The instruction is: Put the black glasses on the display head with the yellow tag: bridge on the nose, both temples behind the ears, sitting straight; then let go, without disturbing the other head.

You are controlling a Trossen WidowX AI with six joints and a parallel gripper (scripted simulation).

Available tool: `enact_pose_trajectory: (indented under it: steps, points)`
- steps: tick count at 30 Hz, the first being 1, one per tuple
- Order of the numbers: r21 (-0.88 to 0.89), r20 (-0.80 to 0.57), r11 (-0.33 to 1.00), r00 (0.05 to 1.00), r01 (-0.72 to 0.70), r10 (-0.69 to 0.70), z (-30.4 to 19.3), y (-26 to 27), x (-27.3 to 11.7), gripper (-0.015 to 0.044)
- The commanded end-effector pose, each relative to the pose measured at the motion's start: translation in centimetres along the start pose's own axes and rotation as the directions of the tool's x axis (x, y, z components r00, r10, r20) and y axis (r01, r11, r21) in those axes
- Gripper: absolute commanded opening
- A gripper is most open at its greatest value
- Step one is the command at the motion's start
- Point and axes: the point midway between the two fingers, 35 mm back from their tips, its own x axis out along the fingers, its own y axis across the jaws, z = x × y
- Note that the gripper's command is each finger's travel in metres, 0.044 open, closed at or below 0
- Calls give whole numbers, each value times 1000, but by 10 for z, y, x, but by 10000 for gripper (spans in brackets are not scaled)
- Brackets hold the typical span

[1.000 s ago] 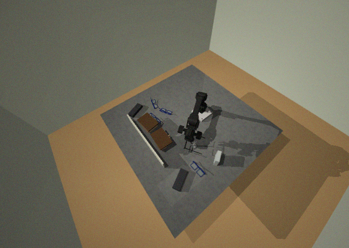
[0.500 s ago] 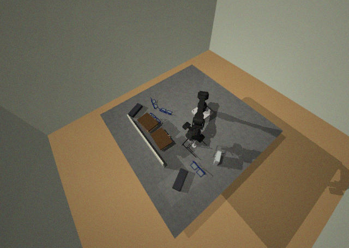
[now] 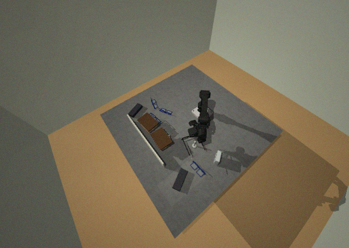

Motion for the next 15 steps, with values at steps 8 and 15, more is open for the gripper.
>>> enact_pose_trajectory:
  steps: [8,15]
  points:
    - [314,60,949,998,-10,-10,-14,4,-12,0]
    - [498,98,866,995,-42,-7,-22,7,-20,0]
